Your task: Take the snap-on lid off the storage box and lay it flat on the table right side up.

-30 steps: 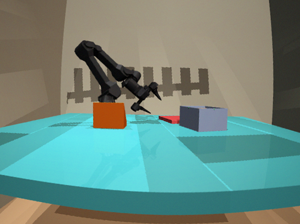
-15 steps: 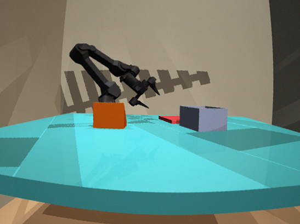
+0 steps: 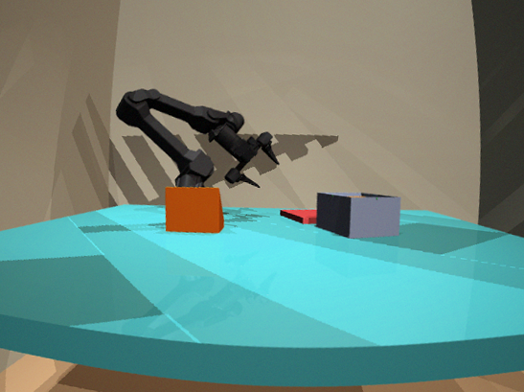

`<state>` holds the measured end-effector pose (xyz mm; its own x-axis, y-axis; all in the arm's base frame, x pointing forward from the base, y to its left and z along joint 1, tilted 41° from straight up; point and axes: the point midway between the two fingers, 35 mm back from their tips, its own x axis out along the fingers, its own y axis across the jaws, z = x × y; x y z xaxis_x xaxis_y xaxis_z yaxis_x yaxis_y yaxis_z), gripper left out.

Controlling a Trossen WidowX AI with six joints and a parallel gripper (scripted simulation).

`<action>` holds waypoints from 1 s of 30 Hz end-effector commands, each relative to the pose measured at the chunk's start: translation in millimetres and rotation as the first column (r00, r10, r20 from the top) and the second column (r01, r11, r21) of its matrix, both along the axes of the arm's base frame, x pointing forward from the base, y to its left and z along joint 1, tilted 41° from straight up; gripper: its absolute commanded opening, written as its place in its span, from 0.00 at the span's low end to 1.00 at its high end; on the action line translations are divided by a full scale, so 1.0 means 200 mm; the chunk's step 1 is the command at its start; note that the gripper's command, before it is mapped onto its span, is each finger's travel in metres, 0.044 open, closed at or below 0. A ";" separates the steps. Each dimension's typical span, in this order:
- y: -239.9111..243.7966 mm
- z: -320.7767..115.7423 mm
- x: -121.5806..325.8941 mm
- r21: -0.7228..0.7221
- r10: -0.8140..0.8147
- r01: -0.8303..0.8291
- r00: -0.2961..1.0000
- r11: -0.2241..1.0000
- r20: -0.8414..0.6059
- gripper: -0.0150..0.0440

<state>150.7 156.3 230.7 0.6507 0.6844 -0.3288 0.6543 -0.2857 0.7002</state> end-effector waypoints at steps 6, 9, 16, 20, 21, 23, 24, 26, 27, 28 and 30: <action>-0.02 0.02 -0.01 -0.001 0.006 -0.006 1.000 1.000 0.005 1.00; -0.02 0.02 -0.01 -0.001 0.006 -0.006 1.000 1.000 0.005 1.00; -0.02 0.02 -0.01 -0.001 0.006 -0.006 1.000 1.000 0.005 1.00; -0.02 0.02 -0.01 -0.001 0.006 -0.006 1.000 1.000 0.005 1.00; -0.02 0.02 -0.01 -0.001 0.006 -0.006 1.000 1.000 0.005 1.00; -0.02 0.02 -0.01 -0.001 0.006 -0.006 1.000 1.000 0.005 1.00; -0.02 0.02 -0.01 -0.001 0.006 -0.006 1.000 1.000 0.005 1.00; -0.02 0.02 -0.01 -0.001 0.006 -0.006 1.000 1.000 0.005 1.00; -0.02 0.02 -0.01 -0.001 0.006 -0.006 1.000 1.000 0.005 1.00; -0.02 0.02 -0.01 -0.001 0.006 -0.006 1.000 1.000 0.005 1.00; -0.02 0.02 -0.01 -0.001 0.006 -0.006 1.000 1.000 0.005 1.00</action>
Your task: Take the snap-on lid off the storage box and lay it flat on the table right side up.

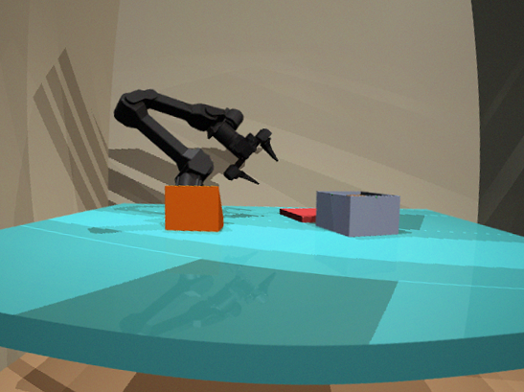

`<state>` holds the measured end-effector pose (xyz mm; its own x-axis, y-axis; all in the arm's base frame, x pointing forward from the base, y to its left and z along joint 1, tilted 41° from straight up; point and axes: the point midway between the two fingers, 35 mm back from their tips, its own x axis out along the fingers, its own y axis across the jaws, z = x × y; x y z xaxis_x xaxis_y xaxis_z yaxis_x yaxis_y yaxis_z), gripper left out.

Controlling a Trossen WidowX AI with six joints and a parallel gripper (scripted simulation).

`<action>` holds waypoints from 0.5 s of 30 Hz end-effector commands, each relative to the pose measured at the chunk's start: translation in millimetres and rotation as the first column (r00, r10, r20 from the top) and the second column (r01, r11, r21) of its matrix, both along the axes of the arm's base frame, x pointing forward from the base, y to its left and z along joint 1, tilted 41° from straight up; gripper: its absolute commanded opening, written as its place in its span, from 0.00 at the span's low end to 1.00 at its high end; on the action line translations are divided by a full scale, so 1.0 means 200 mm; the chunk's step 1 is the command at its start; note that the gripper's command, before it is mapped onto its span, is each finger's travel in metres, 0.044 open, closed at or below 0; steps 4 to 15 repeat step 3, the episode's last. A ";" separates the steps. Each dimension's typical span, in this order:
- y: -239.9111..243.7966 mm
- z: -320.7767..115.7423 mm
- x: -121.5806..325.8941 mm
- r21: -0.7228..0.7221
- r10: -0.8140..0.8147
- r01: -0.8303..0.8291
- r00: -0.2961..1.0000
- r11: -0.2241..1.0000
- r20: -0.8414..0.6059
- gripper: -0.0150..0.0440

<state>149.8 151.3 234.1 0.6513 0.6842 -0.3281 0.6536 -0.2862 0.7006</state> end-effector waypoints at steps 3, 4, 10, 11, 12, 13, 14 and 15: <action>0.00 0.00 0.00 -0.001 0.007 -0.007 1.000 1.000 0.004 1.00; 0.00 0.00 0.00 -0.001 0.007 -0.007 1.000 1.000 0.004 1.00; 0.00 0.00 0.00 -0.001 0.007 -0.007 1.000 1.000 0.004 1.00; 0.00 0.00 0.00 -0.001 0.007 -0.007 1.000 1.000 0.004 1.00; 0.00 0.00 0.00 -0.001 0.007 -0.007 1.000 1.000 0.004 1.00; 0.00 0.00 0.00 -0.001 0.007 -0.007 1.000 1.000 0.004 1.00; 0.00 0.00 0.00 -0.001 0.007 -0.007 1.000 1.000 0.004 1.00; 0.00 0.00 0.00 -0.001 0.007 -0.007 1.000 1.000 0.004 1.00</action>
